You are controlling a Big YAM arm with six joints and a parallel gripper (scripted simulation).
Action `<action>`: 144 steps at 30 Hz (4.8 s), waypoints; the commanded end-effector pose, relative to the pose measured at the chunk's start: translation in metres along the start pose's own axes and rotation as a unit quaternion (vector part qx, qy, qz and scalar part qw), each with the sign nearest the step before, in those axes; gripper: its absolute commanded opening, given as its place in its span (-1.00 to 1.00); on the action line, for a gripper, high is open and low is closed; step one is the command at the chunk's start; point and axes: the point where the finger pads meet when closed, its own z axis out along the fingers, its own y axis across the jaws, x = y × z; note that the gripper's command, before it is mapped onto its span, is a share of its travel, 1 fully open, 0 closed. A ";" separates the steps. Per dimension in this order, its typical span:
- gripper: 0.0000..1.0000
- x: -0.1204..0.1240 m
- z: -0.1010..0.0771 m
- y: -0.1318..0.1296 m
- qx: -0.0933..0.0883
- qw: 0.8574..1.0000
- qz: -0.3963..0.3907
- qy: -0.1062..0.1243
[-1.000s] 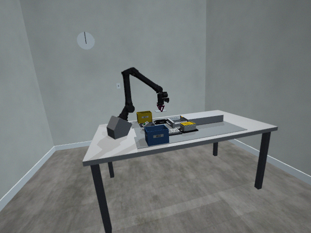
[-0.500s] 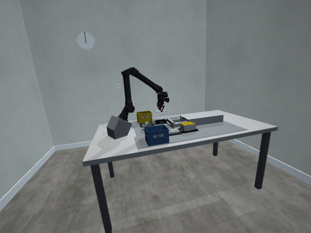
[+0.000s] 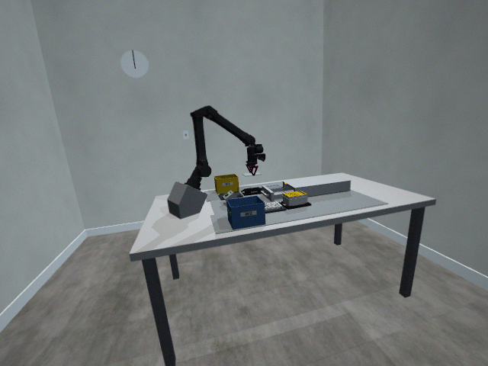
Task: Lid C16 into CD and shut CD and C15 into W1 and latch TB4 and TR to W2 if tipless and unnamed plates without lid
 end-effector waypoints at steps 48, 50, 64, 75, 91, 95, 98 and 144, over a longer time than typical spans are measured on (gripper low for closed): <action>-1.00 0.002 0.062 0.002 -0.002 1.000 0.000 0.000; -1.00 0.002 0.064 0.002 -0.002 1.000 0.000 -0.001; -1.00 0.002 0.081 0.001 -0.001 1.000 0.001 -0.001; -1.00 0.003 0.095 0.002 -0.002 1.000 0.000 0.000; -1.00 0.003 0.108 -0.001 0.001 1.000 0.002 0.002; -1.00 0.001 0.106 0.001 0.000 1.000 0.002 0.000; -1.00 -0.001 0.105 0.002 -0.001 1.000 0.001 -0.001; -1.00 -0.016 0.098 0.011 -0.006 1.000 0.000 -0.010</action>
